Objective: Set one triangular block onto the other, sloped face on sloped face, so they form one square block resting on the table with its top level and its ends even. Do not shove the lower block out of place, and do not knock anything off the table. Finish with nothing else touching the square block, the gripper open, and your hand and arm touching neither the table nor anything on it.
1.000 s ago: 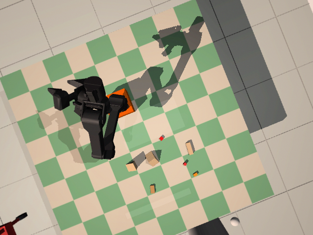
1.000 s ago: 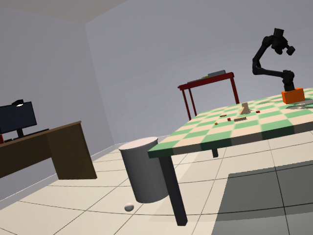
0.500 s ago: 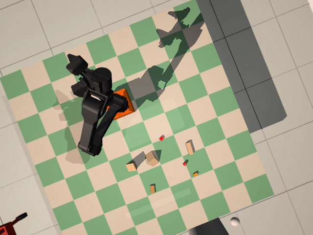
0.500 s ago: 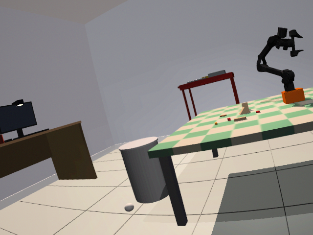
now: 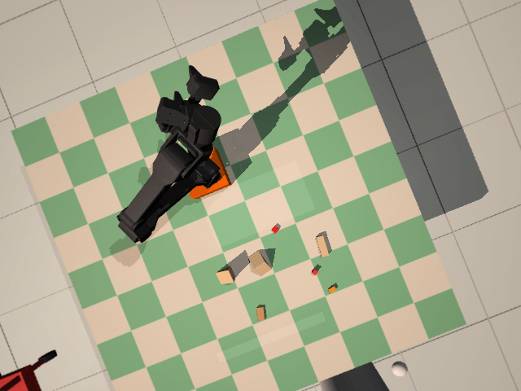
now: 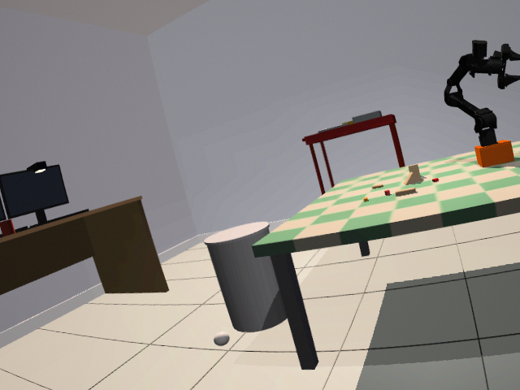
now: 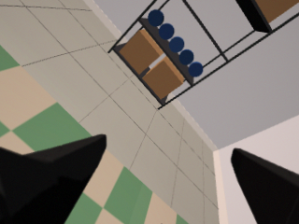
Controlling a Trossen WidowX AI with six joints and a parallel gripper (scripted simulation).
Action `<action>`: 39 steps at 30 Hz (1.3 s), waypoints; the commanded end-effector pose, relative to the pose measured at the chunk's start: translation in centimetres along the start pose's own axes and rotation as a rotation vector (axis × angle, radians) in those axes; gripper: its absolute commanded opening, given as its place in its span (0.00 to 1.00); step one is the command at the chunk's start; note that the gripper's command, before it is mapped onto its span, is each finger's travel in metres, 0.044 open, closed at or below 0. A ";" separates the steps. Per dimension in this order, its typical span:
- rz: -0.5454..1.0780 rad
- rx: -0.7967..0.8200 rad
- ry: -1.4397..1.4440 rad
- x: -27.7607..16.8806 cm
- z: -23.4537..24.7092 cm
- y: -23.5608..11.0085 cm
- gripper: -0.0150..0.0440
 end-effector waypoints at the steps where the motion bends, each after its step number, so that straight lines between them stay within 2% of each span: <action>1: 0.190 -0.223 0.550 -6.4 -3.0 -0.7 1.00; 11: 0.271 -0.557 1.118 -12.7 -4.9 -3.9 1.00; 21: 0.204 -0.974 1.638 -18.3 -4.9 -8.6 1.00; 30: -0.015 -1.395 2.039 -22.4 -3.4 -13.6 1.00; 39: -0.425 -1.842 2.326 -25.4 -0.3 -18.7 1.00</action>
Point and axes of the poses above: the point midway between the two fingers, 35 mm back from their tips, its own y axis out along the fingers, its own z axis across the jaws, x = y × z, the point moved 3 cm from there along -y, back along the fingers, and after that the axes turned 5 degrees about y, right-handed, at the moved point
